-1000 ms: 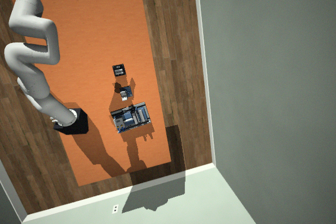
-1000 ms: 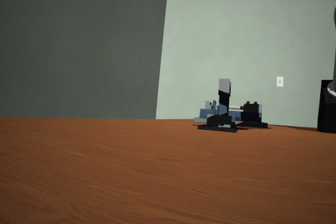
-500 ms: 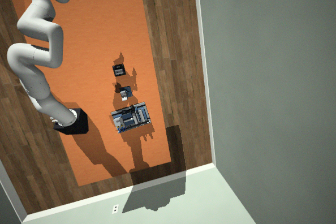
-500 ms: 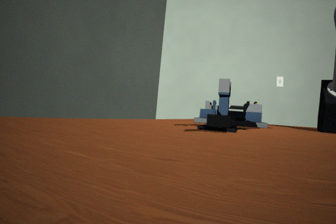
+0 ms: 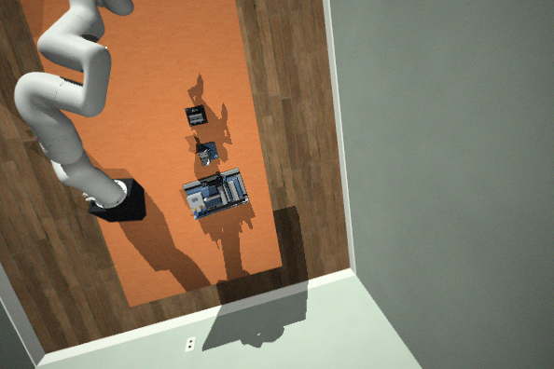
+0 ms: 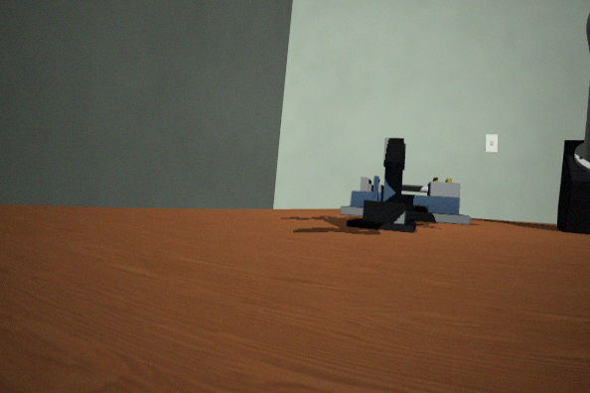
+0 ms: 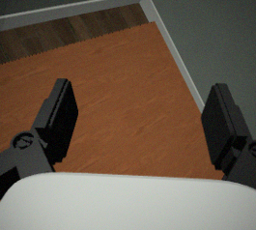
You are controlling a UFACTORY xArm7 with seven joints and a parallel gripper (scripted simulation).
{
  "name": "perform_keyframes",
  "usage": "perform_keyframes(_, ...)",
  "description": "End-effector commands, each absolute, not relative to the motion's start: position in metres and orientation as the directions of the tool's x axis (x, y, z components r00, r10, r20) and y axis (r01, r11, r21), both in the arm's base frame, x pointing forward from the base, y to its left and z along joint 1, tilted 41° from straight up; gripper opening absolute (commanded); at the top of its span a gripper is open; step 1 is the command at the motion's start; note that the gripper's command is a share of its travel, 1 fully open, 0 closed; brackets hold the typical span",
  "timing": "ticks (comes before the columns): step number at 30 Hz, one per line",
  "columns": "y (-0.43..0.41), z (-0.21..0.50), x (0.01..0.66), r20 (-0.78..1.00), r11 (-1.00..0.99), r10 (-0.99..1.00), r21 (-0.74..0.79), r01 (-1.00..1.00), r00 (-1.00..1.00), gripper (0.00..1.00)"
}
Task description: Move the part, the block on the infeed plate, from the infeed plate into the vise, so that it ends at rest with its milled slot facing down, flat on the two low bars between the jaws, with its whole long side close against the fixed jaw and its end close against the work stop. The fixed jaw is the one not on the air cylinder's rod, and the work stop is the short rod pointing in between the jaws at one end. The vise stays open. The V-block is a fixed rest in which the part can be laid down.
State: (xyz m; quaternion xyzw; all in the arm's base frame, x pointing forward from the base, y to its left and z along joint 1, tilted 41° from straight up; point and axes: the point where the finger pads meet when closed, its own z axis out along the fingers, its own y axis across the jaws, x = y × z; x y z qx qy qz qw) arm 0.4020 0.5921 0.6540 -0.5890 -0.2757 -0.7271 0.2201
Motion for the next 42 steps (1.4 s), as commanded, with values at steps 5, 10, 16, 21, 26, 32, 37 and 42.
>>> perform_keyframes(5,0.584,0.634,0.415,0.969,-0.729,0.082,0.218,0.649,-0.234,1.00)
perform_keyframes(10,0.574,0.610,0.430,0.955,-0.702,0.160,0.287,0.652,-0.249,1.00)
perform_keyframes(16,0.574,0.610,0.430,0.955,-0.702,0.160,0.287,0.652,-0.249,1.00)
perform_keyframes(21,0.560,0.584,0.445,0.936,-0.668,0.238,0.352,0.656,-0.260,1.00)
perform_keyframes(26,0.544,0.557,0.459,0.911,-0.627,0.315,0.410,0.662,-0.266,1.00)
perform_keyframes(32,0.544,0.557,0.459,0.911,-0.627,0.315,0.410,0.662,-0.266,1.00)
perform_keyframes(37,0.544,0.557,0.459,0.911,-0.627,0.315,0.410,0.662,-0.266,1.00)
perform_keyframes(42,0.501,0.502,0.485,0.848,-0.530,0.459,0.501,0.684,-0.265,1.00)
